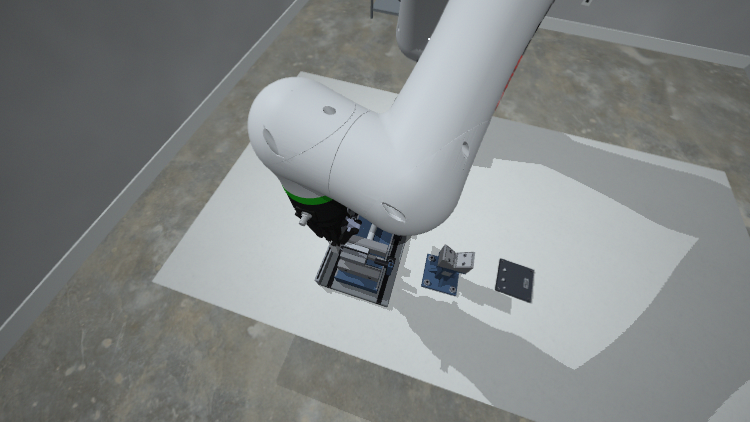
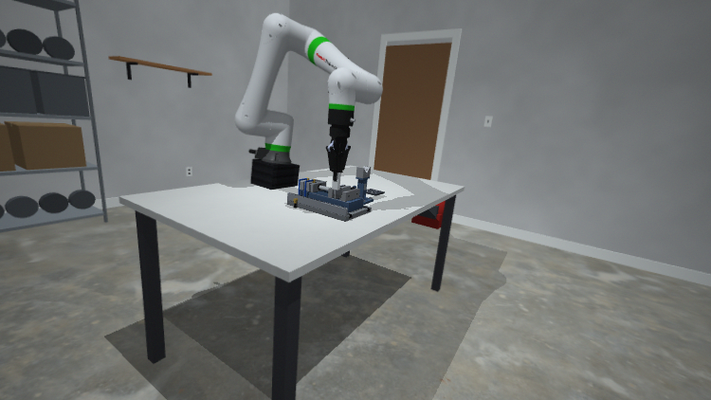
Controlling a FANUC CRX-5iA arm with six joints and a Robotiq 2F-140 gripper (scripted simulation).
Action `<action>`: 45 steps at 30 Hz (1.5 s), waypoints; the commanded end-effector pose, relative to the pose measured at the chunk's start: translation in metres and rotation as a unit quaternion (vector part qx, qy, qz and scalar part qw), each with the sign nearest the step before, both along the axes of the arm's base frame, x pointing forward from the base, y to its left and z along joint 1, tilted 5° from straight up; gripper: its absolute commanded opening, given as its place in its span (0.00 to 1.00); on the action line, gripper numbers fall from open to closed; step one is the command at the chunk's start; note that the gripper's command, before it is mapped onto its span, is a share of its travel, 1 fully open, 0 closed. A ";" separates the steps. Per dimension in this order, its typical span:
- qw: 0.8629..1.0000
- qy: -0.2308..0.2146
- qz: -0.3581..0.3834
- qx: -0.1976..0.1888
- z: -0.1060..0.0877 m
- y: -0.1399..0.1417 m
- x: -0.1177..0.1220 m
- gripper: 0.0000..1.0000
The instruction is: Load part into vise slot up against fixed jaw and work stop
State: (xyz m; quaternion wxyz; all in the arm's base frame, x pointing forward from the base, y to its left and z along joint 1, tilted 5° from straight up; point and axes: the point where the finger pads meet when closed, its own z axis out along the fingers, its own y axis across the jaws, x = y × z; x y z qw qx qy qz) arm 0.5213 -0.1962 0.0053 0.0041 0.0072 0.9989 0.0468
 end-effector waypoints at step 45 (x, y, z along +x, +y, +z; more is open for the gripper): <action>1.000 0.000 0.000 0.000 0.001 0.008 0.000 0.00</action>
